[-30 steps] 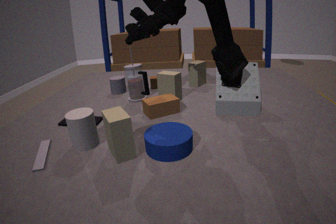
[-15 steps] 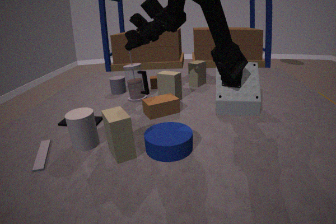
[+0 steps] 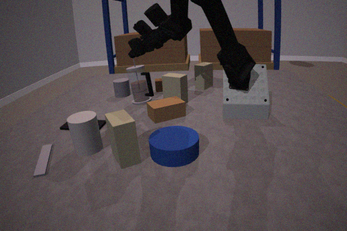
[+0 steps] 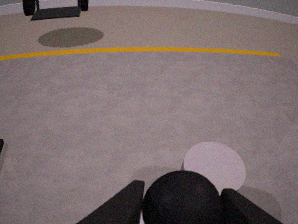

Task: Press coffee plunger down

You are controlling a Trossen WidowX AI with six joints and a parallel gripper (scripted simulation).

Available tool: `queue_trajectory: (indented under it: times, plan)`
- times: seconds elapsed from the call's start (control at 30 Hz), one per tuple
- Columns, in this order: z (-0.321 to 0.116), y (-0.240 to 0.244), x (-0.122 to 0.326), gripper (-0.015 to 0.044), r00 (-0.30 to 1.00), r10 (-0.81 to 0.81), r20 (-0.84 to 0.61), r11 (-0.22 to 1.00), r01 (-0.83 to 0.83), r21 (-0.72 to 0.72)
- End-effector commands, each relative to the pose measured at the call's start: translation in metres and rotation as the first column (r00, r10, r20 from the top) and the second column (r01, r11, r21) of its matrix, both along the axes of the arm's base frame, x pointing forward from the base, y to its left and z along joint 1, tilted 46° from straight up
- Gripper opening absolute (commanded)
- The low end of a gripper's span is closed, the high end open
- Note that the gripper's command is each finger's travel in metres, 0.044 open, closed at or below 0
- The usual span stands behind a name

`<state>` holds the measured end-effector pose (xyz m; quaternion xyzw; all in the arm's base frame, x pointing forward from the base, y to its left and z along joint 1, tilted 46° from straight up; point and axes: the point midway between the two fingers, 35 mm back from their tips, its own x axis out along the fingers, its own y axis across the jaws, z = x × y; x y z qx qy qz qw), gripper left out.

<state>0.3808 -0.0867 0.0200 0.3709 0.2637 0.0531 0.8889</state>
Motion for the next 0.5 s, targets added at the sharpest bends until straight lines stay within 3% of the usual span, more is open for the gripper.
queue_trajectory:
  times: [0.0,0.47]
  plan:
    - [-0.0155,0.0161,-0.0034,0.0121,0.999,0.023,-0.042,0.999,-0.022,0.029]
    - [-0.0161,0.0148,0.0019,0.0121,0.999,0.023,-0.041,0.999,-0.022,0.03]
